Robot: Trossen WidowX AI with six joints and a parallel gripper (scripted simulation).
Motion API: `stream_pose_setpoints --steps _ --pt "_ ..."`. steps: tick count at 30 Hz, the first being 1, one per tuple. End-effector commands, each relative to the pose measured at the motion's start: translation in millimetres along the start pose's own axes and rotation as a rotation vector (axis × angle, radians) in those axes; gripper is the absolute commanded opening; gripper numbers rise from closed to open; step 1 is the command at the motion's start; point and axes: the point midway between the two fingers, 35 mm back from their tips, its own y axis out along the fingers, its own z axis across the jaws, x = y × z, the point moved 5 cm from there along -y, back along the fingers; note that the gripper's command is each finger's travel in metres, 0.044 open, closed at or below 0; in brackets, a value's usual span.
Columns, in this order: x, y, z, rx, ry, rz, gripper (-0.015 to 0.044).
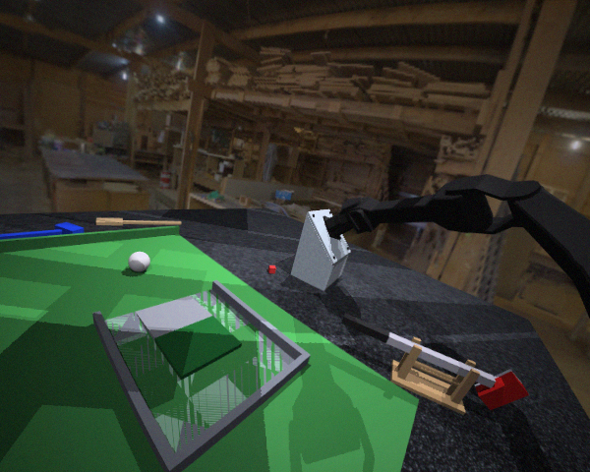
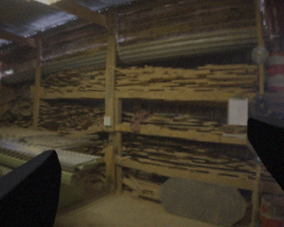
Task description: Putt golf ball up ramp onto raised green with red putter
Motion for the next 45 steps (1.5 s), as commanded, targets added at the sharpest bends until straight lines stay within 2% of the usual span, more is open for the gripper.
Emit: stream_pose_setpoints --steps 1,5,13,22,30,38,41,45 --pt "-0.7 -0.1 -0.7 -0.001 0.0 0.005 0.0426" --pt "-16.8 -5.0 -18.2 -0.02 -0.005 0.115 0.044" --pt "-75.8 -53.0 -93.1 -0.149 0.051 0.58 0.044" --pt "-114.8 -162.9 -165.1 -0.404 0.302 1.107 0.044" --pt "-109.9 -281.6 -186.6 -0.718 0.714 1.462 0.044" --pt "-73.2 -393.5 -166.6 -1.107 1.287 1.639 0.044" --pt "-54.4 -425.3 -150.0 -1.265 1.556 1.63 0.044" --pt "-28.1 -455.0 -124.4 -1.482 1.967 1.521 0.044"
